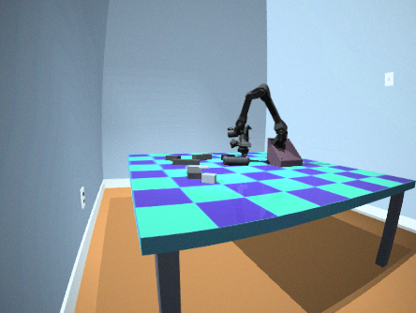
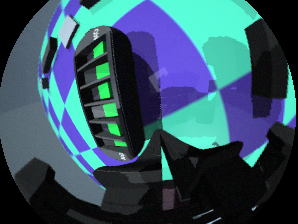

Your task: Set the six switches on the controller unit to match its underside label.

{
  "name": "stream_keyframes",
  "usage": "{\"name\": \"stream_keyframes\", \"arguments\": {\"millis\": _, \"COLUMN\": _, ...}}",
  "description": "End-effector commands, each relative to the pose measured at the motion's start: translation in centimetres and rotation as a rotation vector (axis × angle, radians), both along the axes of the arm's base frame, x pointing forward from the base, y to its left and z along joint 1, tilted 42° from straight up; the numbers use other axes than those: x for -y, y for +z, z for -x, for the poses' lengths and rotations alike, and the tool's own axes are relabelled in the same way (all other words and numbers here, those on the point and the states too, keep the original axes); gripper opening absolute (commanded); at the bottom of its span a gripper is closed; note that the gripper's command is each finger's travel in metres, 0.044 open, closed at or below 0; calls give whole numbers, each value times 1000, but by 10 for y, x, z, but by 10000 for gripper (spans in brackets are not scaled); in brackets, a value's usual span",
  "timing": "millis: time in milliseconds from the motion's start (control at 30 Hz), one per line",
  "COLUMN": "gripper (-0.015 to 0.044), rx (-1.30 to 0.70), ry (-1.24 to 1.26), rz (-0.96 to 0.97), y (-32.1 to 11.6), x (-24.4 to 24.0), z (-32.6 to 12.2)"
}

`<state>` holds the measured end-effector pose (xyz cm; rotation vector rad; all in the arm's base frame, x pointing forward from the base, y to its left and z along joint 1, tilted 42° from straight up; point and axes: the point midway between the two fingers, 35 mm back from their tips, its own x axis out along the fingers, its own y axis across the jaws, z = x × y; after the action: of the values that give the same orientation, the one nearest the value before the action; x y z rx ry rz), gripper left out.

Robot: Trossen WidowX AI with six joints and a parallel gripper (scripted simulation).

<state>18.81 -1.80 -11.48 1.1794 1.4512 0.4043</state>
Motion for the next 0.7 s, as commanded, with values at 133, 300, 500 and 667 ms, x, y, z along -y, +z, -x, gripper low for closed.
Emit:
{"name": "stream_keyframes", "arguments": {"millis": 133, "gripper": 0, "rx": -1, "ry": -5, "rz": -6, "y": -6, "x": -7, "z": 0}}
{"name": "stream_keyframes", "arguments": {"millis": 300, "gripper": 0, "rx": -1, "ry": -5, "rz": -6, "y": -5, "x": -8, "z": 0}}
{"name": "stream_keyframes", "arguments": {"millis": 500, "gripper": 0, "rx": -1, "ry": -5, "rz": -6, "y": -4, "x": -10, "z": -1}}
{"name": "stream_keyframes", "arguments": {"millis": 667, "gripper": 0, "rx": -1, "ry": -5, "rz": -6, "y": -3, "x": -11, "z": -2}}
